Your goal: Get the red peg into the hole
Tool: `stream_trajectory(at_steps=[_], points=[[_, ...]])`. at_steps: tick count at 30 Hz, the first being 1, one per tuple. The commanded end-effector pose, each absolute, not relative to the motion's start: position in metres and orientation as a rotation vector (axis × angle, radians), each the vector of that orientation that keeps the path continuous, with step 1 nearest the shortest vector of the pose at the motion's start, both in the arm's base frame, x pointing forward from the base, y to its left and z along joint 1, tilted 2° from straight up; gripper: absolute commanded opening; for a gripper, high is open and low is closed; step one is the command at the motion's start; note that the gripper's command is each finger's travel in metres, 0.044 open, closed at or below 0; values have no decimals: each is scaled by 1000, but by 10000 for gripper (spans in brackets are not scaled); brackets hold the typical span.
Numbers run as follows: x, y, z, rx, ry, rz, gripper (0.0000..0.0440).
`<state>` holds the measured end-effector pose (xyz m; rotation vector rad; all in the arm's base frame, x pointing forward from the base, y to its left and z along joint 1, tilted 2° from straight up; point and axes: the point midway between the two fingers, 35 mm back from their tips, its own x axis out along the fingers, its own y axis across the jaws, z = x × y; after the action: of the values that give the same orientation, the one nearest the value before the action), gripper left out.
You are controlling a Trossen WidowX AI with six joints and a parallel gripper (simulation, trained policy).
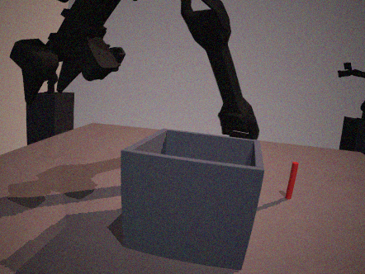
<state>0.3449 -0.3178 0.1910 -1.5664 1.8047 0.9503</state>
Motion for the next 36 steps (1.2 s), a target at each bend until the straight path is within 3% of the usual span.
stream_trajectory(at_steps=[1,3,36], points=[[345,-314,190,-1546,1801,930,423],[347,-303,189,-1496,1784,877,440],[355,-77,204,-583,1460,159,440]])
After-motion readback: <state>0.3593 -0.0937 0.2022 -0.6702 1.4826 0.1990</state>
